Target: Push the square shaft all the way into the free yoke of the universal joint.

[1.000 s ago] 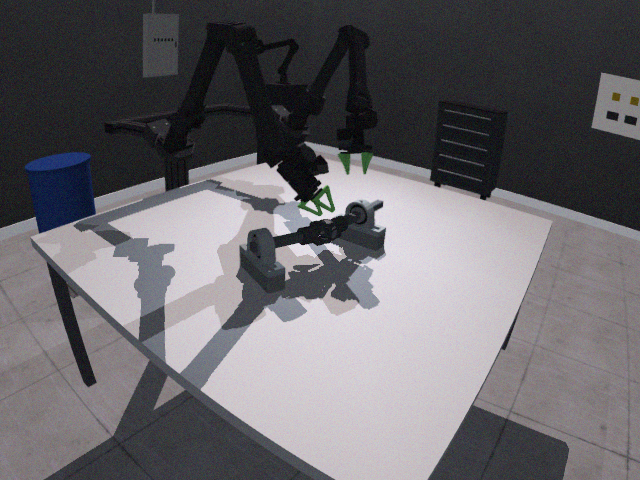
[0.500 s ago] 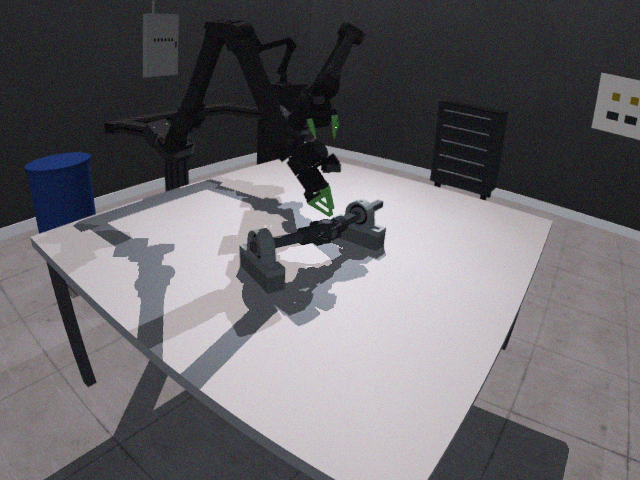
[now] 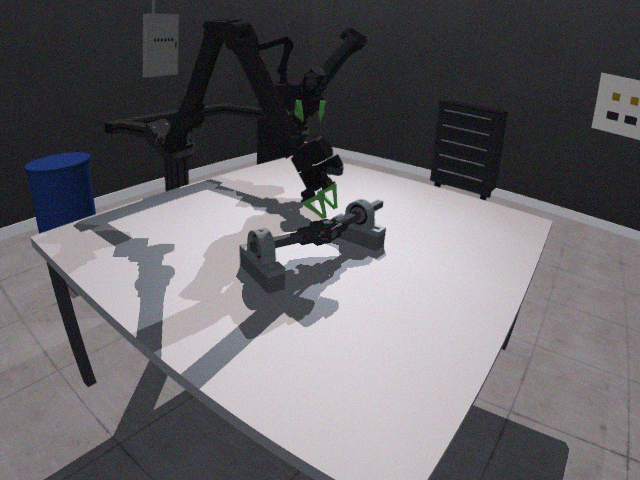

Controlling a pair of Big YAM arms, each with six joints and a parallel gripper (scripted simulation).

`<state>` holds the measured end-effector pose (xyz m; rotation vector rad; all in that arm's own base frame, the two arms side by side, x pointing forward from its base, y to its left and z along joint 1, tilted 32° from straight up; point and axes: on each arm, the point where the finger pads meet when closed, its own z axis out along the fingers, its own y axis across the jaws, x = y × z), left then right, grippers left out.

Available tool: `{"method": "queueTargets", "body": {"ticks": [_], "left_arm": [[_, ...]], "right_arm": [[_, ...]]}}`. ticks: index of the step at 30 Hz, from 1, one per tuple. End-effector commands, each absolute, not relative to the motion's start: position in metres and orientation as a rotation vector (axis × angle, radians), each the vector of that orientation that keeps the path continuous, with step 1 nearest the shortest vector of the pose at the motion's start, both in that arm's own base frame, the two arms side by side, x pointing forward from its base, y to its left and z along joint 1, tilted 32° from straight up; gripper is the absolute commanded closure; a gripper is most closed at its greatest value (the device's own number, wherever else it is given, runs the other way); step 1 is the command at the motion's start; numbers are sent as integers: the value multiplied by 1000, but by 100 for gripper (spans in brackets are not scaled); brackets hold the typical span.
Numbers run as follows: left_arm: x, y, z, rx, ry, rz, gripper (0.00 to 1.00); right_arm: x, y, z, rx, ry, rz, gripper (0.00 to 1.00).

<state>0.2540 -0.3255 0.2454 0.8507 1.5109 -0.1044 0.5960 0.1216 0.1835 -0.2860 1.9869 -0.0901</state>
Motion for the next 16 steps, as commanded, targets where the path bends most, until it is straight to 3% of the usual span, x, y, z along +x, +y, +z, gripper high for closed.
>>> {"method": "queueTargets", "body": {"ticks": [1, 16], "left_arm": [[258, -329, 257, 807, 1504, -125, 36], [258, -329, 257, 808, 1504, -126, 36]], "right_arm": [[601, 134, 221, -261, 1926, -59, 0], [602, 134, 223, -260, 1921, -58, 0]]}}
